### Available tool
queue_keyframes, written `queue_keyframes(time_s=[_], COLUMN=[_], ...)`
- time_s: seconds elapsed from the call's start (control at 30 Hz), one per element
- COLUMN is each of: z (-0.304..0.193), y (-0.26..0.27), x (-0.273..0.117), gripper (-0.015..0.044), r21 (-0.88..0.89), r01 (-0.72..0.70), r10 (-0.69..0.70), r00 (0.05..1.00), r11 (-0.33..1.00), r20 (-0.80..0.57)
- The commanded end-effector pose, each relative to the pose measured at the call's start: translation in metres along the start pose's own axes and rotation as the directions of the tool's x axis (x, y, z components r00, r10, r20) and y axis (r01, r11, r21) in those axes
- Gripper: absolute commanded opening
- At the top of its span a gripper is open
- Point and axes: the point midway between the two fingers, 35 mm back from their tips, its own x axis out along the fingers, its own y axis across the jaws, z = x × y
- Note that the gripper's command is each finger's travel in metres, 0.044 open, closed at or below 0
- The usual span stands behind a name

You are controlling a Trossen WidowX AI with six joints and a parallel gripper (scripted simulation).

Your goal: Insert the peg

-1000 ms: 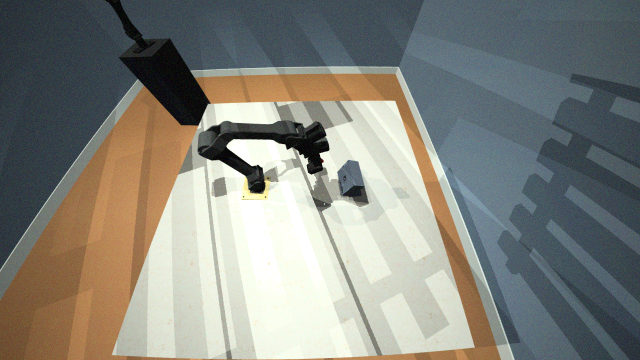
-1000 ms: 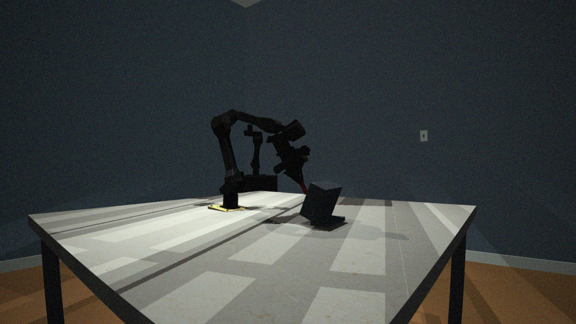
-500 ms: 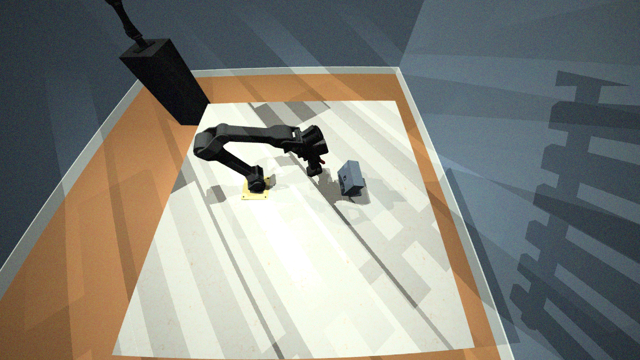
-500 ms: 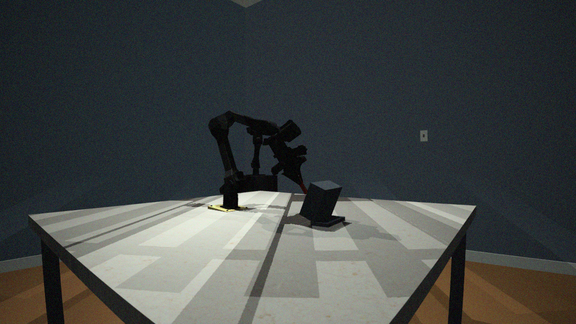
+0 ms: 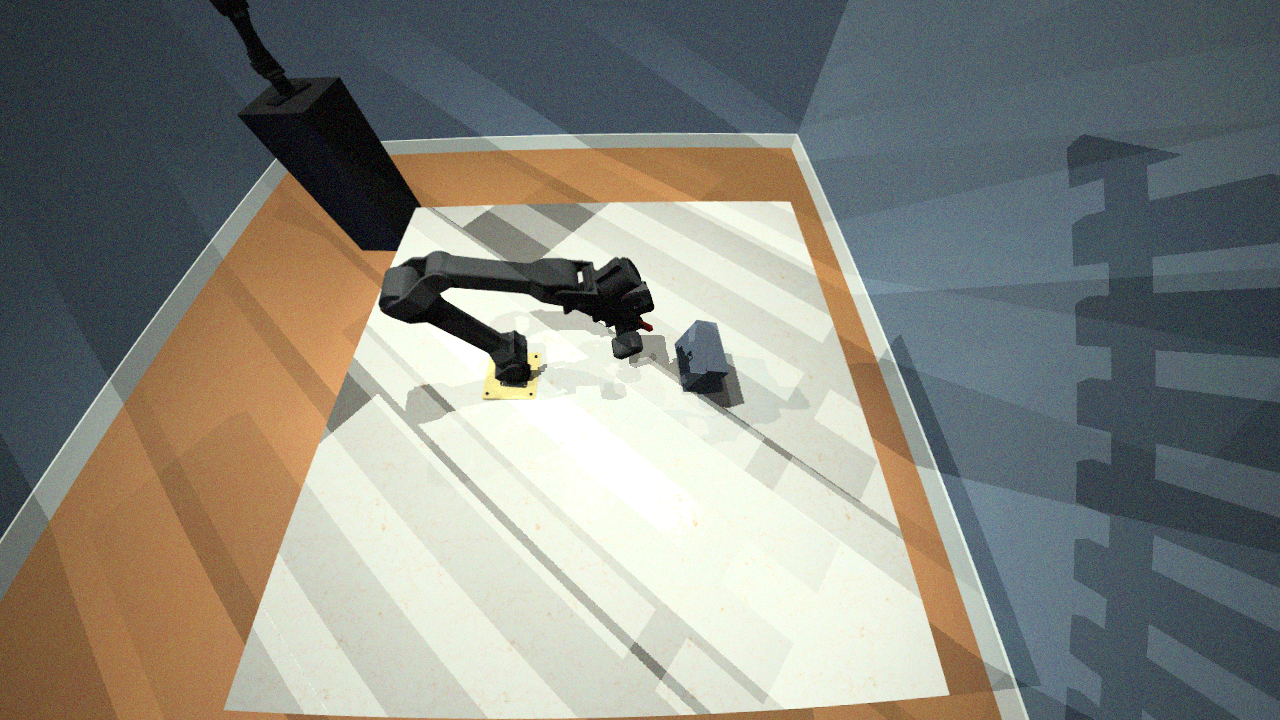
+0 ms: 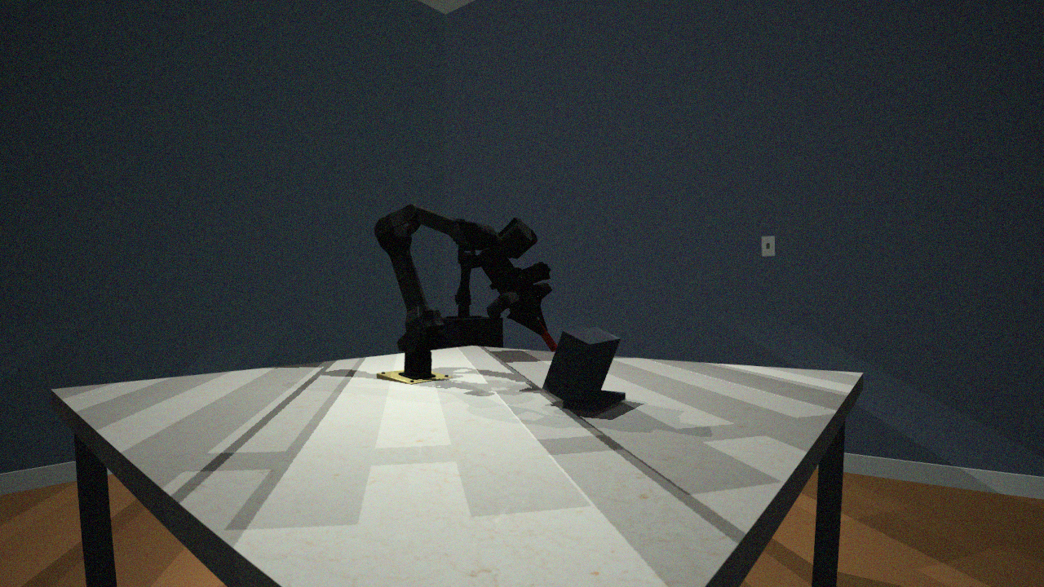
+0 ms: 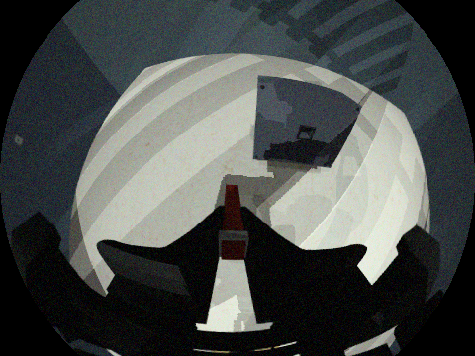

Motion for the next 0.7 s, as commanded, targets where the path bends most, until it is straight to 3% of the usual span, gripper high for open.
queue_keyframes(time_s=[0.0, 0.67], z=[-0.001, -0.002], y=[-0.002, -0.016], x=[-0.001, -0.004], gripper=[0.0, 0.0], r21=[-0.003, 0.001], r01=[-0.001, 0.014], r10=[0.001, -0.014], r00=[1.0, 0.992], r11=[1.0, 1.0], r20=[0.02, 0.124])
